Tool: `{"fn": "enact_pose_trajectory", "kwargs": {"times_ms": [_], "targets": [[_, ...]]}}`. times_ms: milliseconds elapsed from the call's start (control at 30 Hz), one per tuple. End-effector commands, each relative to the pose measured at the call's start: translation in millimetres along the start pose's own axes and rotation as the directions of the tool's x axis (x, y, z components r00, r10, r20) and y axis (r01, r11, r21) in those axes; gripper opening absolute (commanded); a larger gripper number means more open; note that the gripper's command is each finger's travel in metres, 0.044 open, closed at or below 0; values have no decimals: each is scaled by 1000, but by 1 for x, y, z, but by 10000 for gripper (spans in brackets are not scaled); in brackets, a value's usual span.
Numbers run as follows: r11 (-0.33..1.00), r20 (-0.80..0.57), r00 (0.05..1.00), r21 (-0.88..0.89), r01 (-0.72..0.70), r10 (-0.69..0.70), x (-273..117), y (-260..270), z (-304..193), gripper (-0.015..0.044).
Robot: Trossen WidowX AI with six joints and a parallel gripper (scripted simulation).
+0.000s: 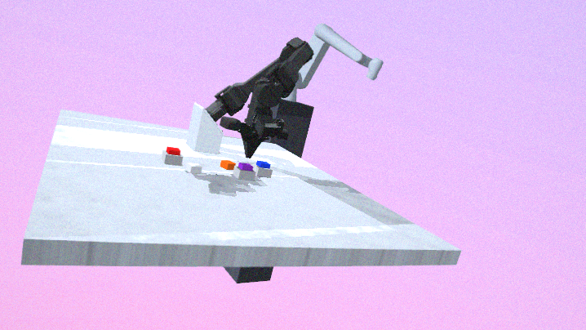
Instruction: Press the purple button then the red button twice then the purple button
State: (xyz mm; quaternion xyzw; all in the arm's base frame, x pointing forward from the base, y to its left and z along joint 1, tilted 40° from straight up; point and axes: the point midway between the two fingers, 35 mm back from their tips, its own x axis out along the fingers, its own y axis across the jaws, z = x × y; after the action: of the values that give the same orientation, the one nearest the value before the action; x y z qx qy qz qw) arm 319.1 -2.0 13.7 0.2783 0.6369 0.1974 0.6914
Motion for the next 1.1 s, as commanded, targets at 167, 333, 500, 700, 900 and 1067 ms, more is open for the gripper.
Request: {"fn": "enact_pose_trajectory", "kwargs": {"times_ms": [167, 333, 500, 700, 900, 1067], "targets": [[1000, -9, 1000, 11, -7, 8, 17, 1, -3, 20], [1000, -9, 1000, 11, -8, 8, 25, 1, -4, 20], [1000, -9, 1000, 11, -8, 8, 27, 1, -4, 20], [1000, -9, 1000, 11, -8, 8, 27, 1, -4, 20], [1000, -9, 1000, 11, -8, 8, 27, 1, -4, 20], [1000, -9, 1000, 11, -8, 8, 27, 1, -4, 20]]}}
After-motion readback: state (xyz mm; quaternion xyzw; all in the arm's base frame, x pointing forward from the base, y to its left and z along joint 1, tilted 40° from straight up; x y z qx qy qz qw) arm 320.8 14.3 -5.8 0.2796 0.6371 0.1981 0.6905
